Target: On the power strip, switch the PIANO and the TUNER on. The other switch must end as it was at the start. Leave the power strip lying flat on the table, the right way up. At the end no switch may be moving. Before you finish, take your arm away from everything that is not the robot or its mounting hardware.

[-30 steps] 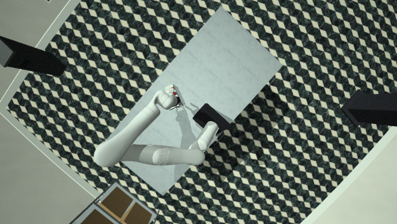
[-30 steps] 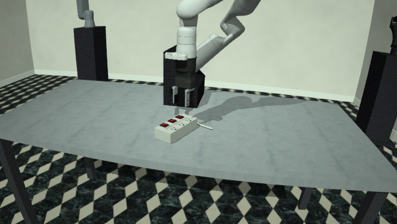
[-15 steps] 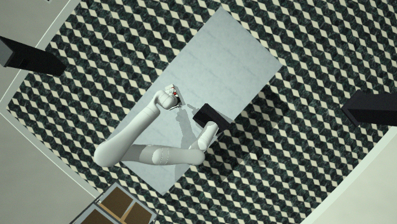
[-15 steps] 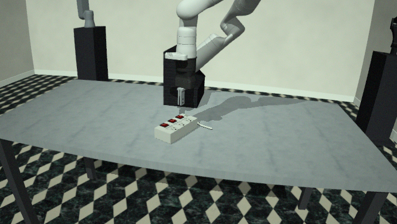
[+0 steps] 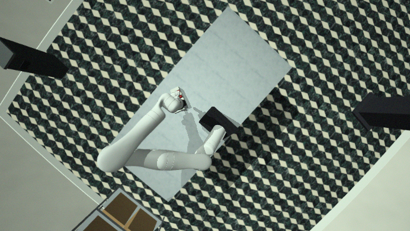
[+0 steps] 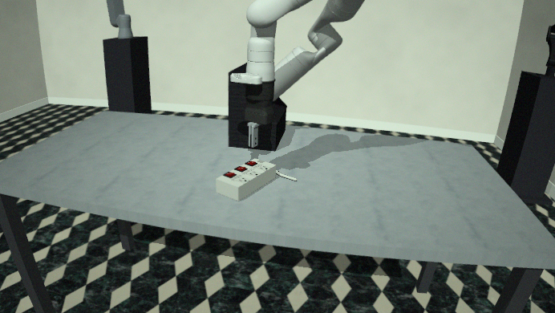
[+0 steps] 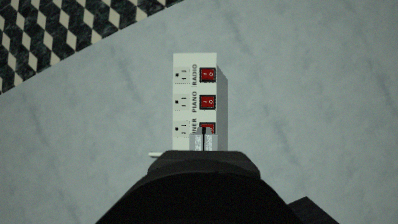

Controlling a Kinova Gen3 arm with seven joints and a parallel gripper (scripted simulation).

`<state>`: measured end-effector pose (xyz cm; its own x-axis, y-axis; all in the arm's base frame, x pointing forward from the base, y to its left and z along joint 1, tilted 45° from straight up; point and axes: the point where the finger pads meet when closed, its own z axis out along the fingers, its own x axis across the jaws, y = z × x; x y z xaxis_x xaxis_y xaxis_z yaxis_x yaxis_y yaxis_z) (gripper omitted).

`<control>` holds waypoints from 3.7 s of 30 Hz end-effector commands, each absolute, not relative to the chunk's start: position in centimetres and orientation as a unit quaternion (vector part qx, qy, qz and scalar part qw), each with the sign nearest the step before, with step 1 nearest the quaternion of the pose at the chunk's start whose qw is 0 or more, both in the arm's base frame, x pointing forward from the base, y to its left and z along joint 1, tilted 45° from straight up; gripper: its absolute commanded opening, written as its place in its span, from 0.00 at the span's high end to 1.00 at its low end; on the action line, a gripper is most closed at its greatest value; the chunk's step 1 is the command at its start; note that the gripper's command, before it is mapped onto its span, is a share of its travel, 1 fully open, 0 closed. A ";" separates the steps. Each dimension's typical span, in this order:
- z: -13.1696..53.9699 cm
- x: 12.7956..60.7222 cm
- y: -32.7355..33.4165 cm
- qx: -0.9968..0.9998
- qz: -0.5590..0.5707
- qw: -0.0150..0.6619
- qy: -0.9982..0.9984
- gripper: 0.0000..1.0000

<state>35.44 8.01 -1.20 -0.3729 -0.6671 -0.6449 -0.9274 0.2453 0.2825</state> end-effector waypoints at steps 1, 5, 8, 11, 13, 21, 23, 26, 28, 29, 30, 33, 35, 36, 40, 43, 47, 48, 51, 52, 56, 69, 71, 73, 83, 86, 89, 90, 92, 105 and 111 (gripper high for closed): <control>-1.2 35.5 7.9 -0.522 0.322 0.202 0.763 1.00; -1.2 35.5 7.9 -0.522 0.322 0.202 0.763 1.00; -1.2 35.5 7.9 -0.522 0.322 0.202 0.763 1.00; -1.2 35.5 8.0 -0.522 0.322 0.202 0.763 1.00; -1.2 35.5 8.0 -0.522 0.322 0.202 0.763 1.00; -1.6 35.5 8.3 -0.522 0.323 0.202 0.763 1.00; -1.6 35.5 8.3 -0.522 0.323 0.202 0.763 1.00; -1.8 35.5 8.5 -0.522 0.323 0.202 0.763 1.00; -1.9 35.5 8.7 -0.522 0.323 0.202 0.763 1.00; -2.0 35.5 8.8 -0.522 0.323 0.202 0.763 1.00; -2.1 35.5 8.9 -0.522 0.323 0.202 0.763 1.00; -2.4 35.5 9.1 -0.522 0.323 0.202 0.763 1.00; -2.5 35.5 9.3 -0.522 0.323 0.202 0.763 1.00; -2.6 35.5 9.4 -0.522 0.323 0.202 0.763 1.00; -2.8 35.5 9.6 -0.522 0.323 0.202 0.763 1.00; -3.1 35.5 9.9 -0.522 0.323 0.202 0.763 1.00; -3.5 35.5 10.3 -0.522 0.323 0.202 0.763 1.00; -3.5 35.5 10.3 -0.522 0.323 0.202 0.763 1.00; -3.8 35.5 10.6 -0.522 0.323 0.202 0.763 1.00; -3.8 35.5 10.6 -0.522 0.323 0.202 0.763 1.00; -4.0 35.5 10.8 -0.522 0.323 0.202 0.763 1.00; -4.2 35.5 11.0 -0.522 0.323 0.202 0.763 1.00; -4.2 35.5 11.0 -0.522 0.323 0.202 0.763 1.00; -4.2 35.5 11.0 -0.522 0.323 0.202 0.763 1.00; -4.2 35.5 11.0 -0.522 0.323 0.202 0.763 1.00; -4.2 35.5 11.0 -0.522 0.323 0.202 0.763 1.00; -4.2 35.5 11.0 -0.522 0.323 0.202 0.763 1.00; -4.2 35.5 11.0 -0.522 0.323 0.202 0.763 1.00; -4.2 35.5 11.0 -0.522 0.323 0.202 0.763 1.00; -4.2 35.5 11.0 -0.522 0.323 0.202 0.763 1.00; -4.2 35.5 11.0 -0.522 0.323 0.202 0.763 1.00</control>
